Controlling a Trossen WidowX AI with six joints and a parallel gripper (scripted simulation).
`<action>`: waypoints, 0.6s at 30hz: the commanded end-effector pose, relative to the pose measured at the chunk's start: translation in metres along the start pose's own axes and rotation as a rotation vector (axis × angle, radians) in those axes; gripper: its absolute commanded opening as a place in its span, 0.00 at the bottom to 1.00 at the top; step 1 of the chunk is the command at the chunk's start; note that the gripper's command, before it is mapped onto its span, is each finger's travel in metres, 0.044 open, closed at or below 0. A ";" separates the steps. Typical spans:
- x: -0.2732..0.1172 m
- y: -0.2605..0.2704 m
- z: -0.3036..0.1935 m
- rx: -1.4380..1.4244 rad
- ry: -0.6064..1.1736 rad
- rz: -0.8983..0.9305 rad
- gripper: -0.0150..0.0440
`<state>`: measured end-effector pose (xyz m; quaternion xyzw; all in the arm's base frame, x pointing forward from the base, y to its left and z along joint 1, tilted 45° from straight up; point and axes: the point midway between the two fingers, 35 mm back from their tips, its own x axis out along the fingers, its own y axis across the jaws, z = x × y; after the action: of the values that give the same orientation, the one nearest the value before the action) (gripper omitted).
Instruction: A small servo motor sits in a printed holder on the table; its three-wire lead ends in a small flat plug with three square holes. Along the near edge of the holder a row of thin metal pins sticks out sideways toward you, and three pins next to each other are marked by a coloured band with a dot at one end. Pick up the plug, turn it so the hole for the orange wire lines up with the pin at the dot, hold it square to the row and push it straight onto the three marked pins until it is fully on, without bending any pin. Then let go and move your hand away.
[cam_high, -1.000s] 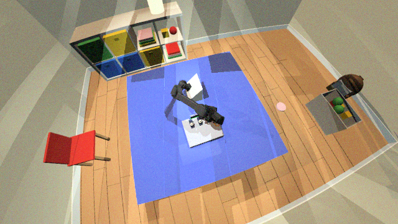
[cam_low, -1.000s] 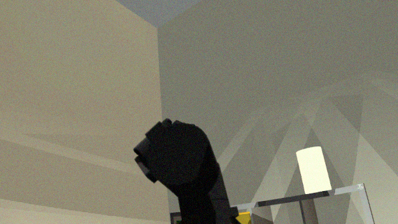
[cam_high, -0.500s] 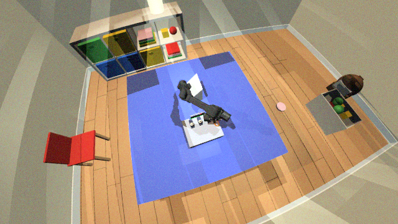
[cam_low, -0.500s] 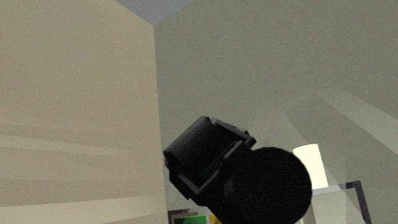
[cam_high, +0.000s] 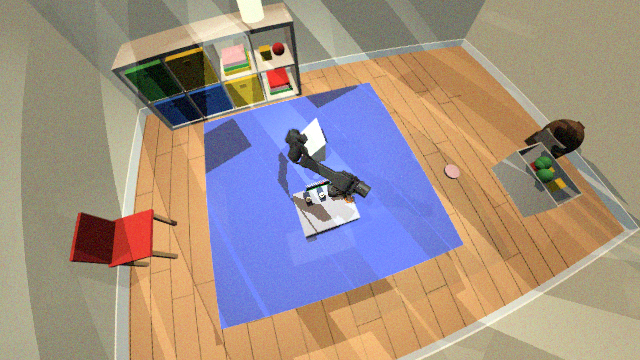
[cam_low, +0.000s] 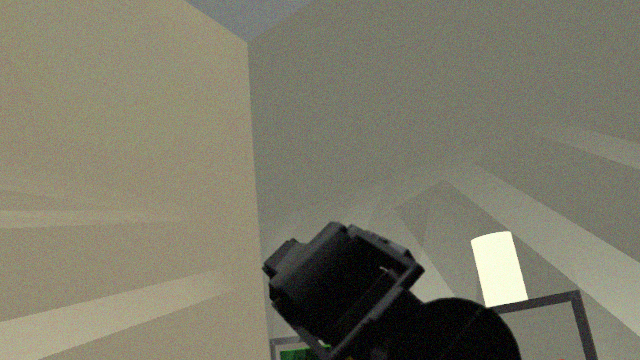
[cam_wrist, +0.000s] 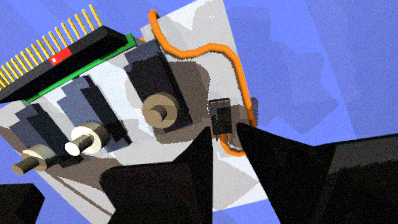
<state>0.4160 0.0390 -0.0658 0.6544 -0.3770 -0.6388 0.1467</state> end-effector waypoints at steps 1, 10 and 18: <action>0.003 -0.001 0.000 -0.005 0.008 0.002 0.45; 0.015 0.000 0.000 -0.005 0.008 0.003 0.45; 0.015 0.000 0.000 -0.005 0.008 0.003 0.27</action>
<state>0.4149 0.0296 -0.0768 0.6559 -0.3759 -0.6376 0.1481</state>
